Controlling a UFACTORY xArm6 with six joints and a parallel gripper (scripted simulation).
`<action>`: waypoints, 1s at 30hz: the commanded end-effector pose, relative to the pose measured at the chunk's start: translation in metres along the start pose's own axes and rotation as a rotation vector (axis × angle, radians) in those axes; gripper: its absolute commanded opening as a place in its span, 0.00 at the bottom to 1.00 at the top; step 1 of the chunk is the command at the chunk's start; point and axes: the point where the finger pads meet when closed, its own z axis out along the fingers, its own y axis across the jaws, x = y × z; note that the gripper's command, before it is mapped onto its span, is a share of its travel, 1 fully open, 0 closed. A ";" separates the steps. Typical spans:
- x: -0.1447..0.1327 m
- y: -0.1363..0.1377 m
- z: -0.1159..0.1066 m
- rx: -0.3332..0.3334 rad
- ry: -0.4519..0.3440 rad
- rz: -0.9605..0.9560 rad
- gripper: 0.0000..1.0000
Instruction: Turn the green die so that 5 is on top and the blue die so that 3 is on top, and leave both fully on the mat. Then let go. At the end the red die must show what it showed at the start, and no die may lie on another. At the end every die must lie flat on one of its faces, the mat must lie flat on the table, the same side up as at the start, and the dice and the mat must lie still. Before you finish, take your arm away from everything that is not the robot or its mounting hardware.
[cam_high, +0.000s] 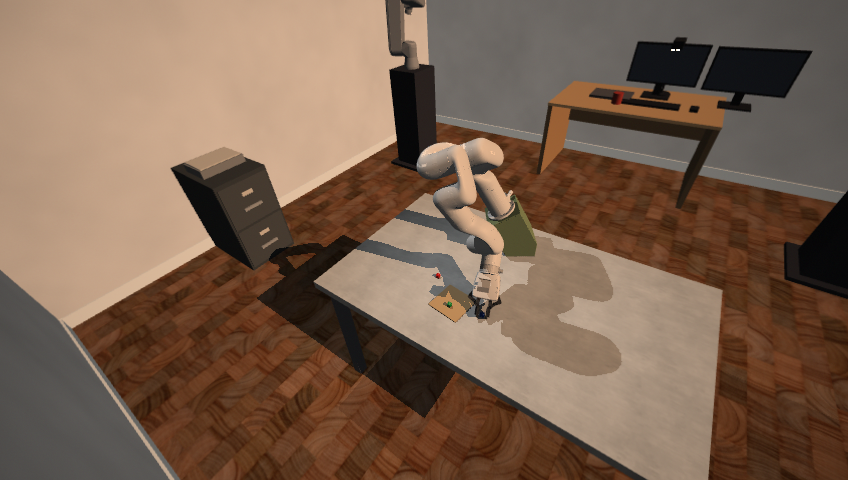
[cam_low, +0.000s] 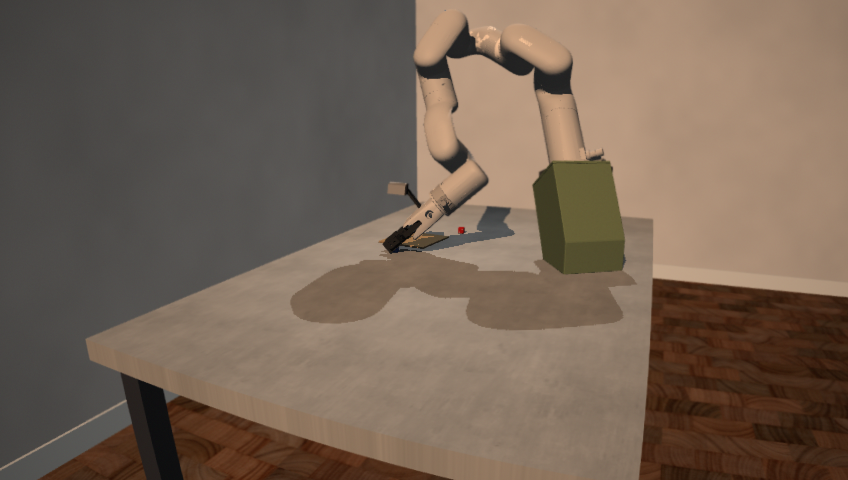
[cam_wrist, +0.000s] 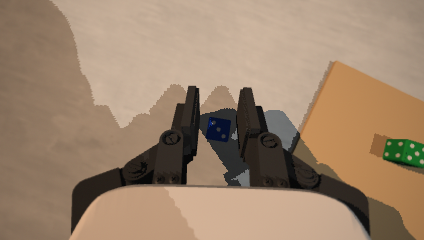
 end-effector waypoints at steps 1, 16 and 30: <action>0.001 0.000 0.000 0.000 0.002 0.000 0.31; 0.001 0.000 0.000 0.000 0.002 0.000 0.31; 0.001 0.000 -0.007 0.000 0.002 0.000 0.31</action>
